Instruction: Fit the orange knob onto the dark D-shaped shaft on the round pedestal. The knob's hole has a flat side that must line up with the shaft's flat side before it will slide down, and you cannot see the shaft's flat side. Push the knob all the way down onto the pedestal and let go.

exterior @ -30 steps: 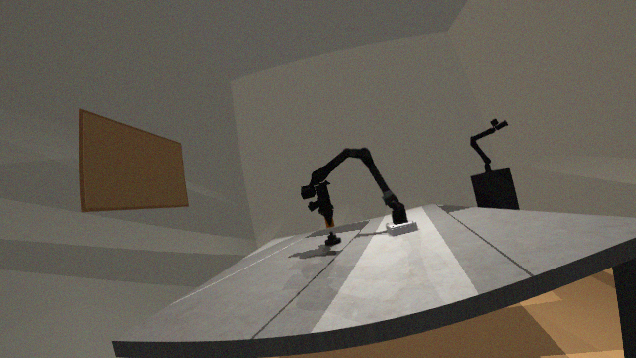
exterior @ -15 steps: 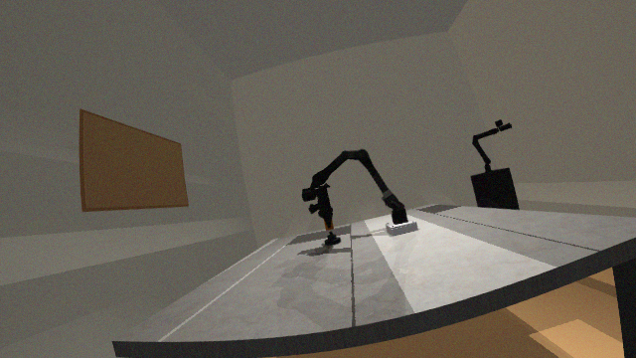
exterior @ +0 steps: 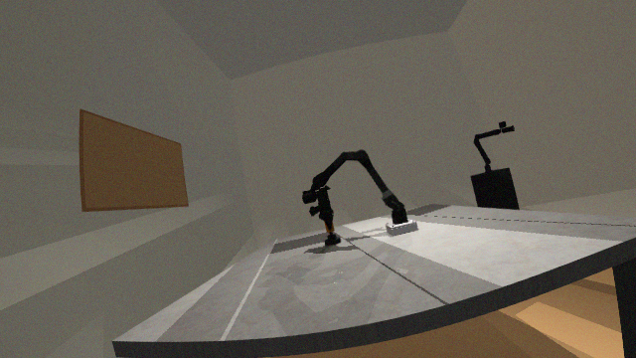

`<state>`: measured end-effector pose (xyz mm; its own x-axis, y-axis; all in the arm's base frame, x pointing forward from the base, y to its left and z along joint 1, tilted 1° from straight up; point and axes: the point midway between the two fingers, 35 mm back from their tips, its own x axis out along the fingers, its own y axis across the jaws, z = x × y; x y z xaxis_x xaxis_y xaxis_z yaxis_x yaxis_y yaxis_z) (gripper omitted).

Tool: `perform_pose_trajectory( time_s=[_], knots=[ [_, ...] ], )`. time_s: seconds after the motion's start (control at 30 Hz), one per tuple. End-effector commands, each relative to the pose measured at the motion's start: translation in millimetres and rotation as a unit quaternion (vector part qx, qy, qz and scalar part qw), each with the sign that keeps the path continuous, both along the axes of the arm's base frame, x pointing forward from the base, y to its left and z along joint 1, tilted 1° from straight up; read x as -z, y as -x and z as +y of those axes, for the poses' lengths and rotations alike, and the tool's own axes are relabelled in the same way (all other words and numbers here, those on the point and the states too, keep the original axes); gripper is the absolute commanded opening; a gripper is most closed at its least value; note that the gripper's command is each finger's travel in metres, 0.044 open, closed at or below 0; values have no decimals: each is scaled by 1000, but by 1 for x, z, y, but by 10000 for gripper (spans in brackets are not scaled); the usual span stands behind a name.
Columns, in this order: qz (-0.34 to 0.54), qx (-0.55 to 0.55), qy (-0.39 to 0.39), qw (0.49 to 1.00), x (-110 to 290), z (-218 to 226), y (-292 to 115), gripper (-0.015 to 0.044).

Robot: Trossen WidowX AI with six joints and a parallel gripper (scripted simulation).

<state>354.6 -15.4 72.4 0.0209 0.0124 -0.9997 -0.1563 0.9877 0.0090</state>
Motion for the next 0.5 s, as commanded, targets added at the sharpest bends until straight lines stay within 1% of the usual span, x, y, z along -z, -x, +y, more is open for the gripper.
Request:
perform_pose_trajectory(
  time_s=[0.0, 0.47],
  knots=[
    [-3, -1, 2, 1000, 0, -1, -2, 0],
    [-3, -1, 2, 1000, 3, 0, 0, 0]
  ],
)
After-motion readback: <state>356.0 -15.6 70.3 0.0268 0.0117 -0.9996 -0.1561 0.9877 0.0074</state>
